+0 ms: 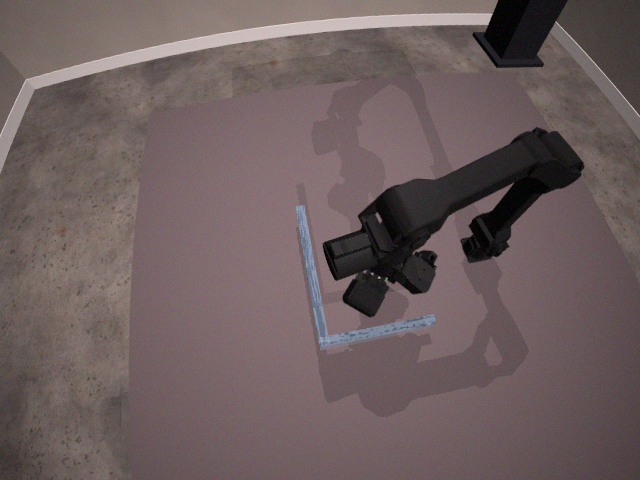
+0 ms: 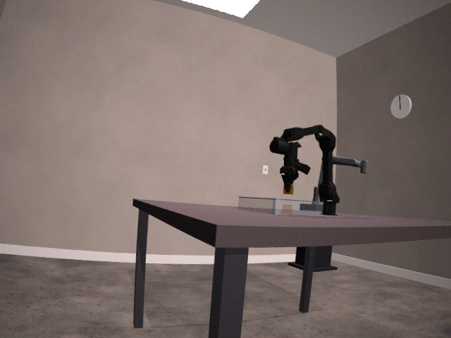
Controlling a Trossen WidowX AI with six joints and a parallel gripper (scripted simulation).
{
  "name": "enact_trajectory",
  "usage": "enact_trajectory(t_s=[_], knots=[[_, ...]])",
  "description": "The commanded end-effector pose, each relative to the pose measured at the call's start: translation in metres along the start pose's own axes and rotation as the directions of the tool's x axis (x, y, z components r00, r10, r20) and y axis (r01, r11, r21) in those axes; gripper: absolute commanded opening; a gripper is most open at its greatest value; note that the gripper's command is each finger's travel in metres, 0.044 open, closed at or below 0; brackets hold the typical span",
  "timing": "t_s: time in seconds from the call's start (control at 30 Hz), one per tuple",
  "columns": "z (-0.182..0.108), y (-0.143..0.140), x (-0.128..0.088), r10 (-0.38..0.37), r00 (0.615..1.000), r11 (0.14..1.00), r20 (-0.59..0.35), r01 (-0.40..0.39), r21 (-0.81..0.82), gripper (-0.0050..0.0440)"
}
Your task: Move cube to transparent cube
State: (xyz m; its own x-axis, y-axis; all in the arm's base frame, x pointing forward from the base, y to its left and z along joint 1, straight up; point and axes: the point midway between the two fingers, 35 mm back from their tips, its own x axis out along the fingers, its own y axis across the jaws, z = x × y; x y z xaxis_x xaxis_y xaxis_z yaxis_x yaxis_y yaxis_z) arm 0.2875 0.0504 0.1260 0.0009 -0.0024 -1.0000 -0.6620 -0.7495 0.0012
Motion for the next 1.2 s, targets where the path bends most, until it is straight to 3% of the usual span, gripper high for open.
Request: enact_trajectory(t_s=[0.0, 0.17, 0.4, 1.17], knots=[[-0.001, -0.002, -0.007, -0.023, 1.0, 1.0, -0.015, 0.022, -0.004, 0.0], [-0.002, -0.003, 0.004, -0.023, 1.0, 1.0, -0.015, 0.023, -0.004, 0.0], [-0.002, -0.004, 0.061, -0.022, 1.0, 1.0, -0.015, 0.022, -0.004, 0.0], [-0.002, -0.004, 0.082, -0.022, 1.0, 1.0, -0.014, 0.022, -0.004, 0.0]])
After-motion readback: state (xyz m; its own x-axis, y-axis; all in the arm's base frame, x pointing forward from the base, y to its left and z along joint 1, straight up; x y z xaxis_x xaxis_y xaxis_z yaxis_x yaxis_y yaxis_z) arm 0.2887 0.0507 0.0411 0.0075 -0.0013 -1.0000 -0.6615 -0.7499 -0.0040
